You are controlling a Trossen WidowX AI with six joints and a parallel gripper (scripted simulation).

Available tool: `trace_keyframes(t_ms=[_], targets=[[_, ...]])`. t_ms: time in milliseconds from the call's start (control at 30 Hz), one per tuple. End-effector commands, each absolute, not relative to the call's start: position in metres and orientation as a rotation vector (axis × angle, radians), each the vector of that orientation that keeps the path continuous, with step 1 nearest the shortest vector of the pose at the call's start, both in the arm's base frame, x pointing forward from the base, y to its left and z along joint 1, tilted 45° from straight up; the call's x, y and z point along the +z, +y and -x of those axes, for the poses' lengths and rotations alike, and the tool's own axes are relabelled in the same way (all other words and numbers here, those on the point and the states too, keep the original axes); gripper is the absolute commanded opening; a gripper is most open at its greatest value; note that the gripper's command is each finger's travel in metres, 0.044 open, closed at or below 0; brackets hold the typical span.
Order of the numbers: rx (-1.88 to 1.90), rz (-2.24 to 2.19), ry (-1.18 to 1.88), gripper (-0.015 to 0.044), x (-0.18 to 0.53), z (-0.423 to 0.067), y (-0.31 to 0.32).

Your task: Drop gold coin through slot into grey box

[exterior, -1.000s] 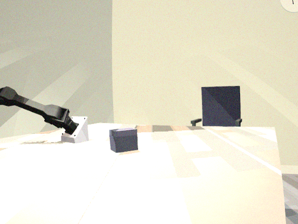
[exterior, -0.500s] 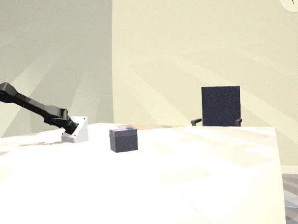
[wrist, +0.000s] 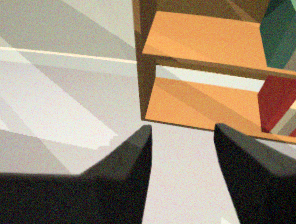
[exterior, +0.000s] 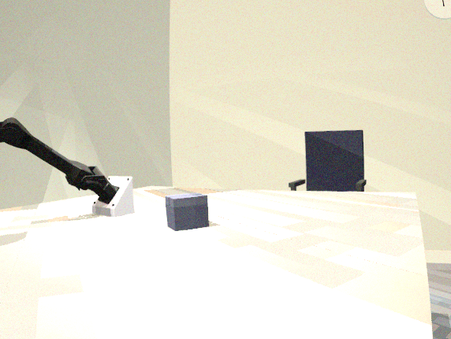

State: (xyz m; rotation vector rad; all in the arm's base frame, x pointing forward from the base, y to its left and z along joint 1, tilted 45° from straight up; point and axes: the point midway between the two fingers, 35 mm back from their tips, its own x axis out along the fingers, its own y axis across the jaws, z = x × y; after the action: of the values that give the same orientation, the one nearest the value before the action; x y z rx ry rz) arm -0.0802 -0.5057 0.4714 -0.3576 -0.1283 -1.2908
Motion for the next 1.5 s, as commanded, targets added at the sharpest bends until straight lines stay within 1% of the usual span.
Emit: trace_keyframes(t_ms=[0,367,700,900,1167,1267,1467], targets=[[-1.224,0.31,-0.167,0.0161,0.483,0.016,-0.499],[-1.032,0.025,-0.265,0.0161,0.488,-0.129,-0.461],[-0.877,-0.32,-0.255,0.0161,0.459,-0.238,-0.406],[-0.8,-0.542,-0.183,0.0161,0.425,-0.296,-0.367],[-0.733,-0.796,0.009,0.0161,0.359,-0.369,-0.304],[-0.679,-0.864,0.016,0.0161,0.348,-0.385,-0.287],[-0.666,-0.93,0.236,0.0161,0.285,-0.428,-0.231]])
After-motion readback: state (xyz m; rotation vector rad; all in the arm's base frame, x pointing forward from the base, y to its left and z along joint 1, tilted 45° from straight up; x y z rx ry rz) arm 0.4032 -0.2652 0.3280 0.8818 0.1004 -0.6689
